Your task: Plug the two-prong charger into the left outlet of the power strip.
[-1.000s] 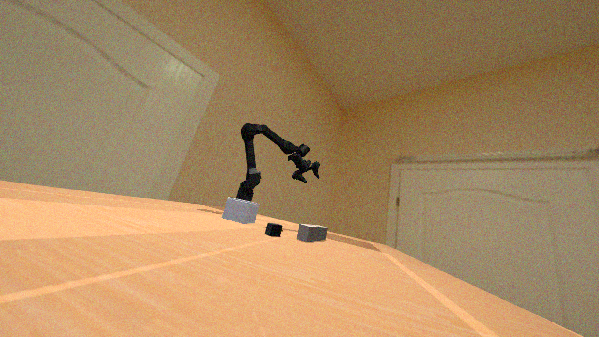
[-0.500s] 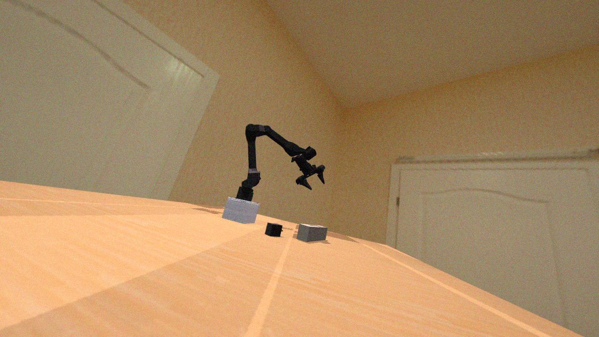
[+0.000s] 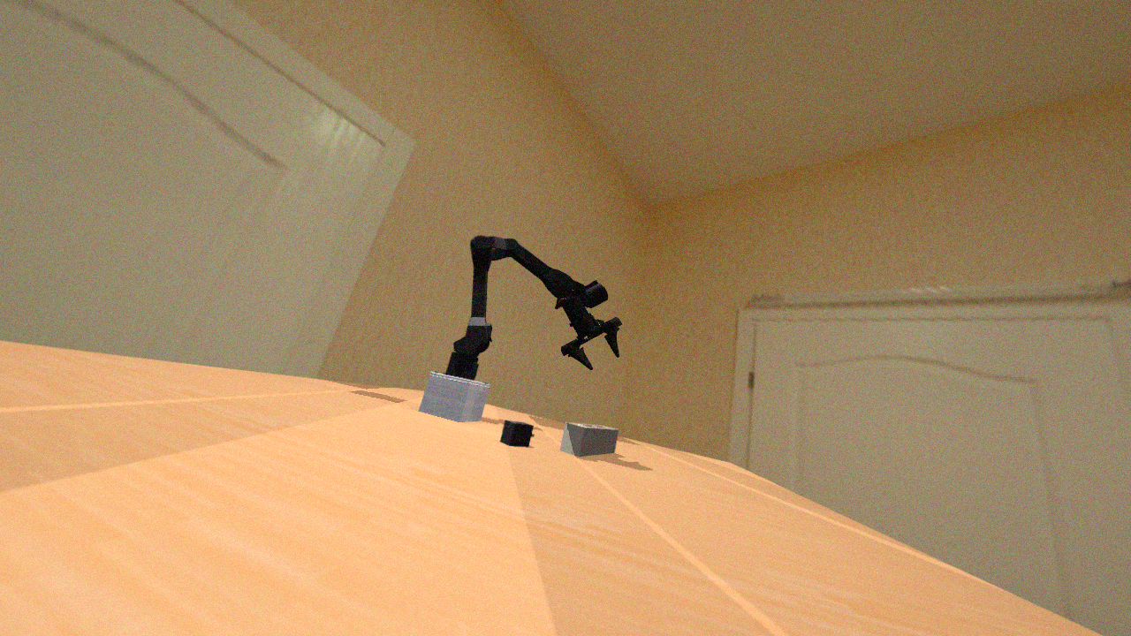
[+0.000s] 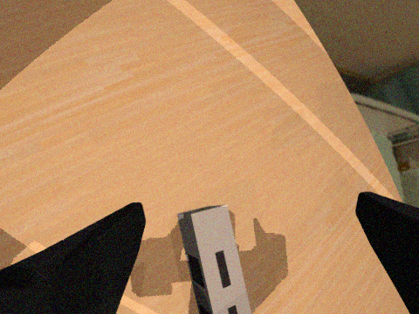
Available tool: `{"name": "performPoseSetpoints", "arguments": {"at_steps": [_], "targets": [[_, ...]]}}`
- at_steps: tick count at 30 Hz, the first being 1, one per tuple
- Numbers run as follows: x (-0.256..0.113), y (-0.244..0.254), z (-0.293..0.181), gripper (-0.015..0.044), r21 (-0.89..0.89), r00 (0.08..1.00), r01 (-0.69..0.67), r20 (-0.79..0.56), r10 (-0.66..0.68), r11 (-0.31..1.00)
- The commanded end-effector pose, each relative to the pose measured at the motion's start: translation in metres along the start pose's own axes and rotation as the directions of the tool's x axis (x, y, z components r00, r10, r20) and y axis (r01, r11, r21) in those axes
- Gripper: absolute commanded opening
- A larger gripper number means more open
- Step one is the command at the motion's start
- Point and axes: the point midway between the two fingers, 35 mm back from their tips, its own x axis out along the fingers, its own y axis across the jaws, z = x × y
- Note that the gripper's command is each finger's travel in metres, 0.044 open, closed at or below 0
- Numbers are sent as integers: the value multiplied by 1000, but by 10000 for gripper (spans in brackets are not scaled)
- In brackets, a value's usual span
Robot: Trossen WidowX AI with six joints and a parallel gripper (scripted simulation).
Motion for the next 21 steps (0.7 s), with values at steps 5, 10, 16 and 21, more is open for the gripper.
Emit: {"name": "performPoseSetpoints", "arguments": {"at_steps": [5, 10, 16, 21], "targets": [[9, -13, -39, 440, -2, 994, -2, -113, 2, 1000], [13, -19, -64, 440, -4, 984, -16, -180, 15, 1000], [16, -24, -95, 440, 0, 966, -41, -256, 39, 999], [17, -26, -121, 440, 10, 946, -69, -316, 69, 998]]}}
